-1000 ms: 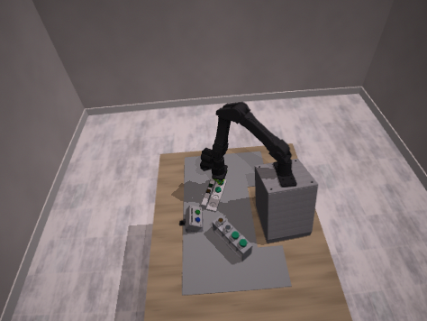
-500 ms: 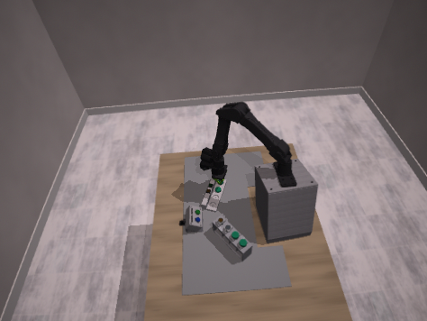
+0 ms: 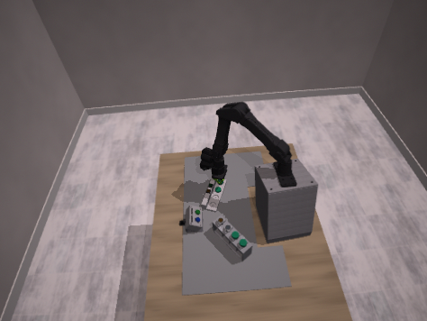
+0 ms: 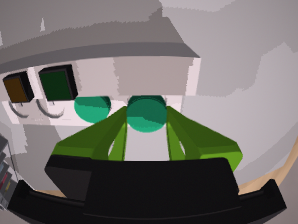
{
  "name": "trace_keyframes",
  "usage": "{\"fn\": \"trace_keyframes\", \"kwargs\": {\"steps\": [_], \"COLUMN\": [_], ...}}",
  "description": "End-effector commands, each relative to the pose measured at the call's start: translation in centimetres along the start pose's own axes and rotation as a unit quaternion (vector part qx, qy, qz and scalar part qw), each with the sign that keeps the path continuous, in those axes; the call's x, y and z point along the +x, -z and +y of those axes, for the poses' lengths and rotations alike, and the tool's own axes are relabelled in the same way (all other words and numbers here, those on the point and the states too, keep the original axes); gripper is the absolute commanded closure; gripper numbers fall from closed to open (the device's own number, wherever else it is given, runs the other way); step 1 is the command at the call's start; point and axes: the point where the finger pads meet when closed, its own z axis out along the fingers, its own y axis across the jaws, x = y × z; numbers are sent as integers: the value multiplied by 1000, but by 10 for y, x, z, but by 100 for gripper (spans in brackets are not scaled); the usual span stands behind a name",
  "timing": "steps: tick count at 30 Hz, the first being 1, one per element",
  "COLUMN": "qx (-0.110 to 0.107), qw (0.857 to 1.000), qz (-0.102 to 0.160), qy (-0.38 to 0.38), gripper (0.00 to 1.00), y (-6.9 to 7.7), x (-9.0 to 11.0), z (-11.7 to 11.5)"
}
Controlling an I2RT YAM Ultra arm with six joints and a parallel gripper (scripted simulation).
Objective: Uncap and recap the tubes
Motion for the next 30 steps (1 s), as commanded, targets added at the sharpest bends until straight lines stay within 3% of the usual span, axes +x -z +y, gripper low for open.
{"fn": "trace_keyframes", "kwargs": {"steps": [1,30], "qx": [1,1], "qw": [1000,1000], "qz": [-6,-6], "qy": [0,0], "gripper": [100,100], "y": [2,-8], "x": [-4,-6], "z": [-1,-2]}}
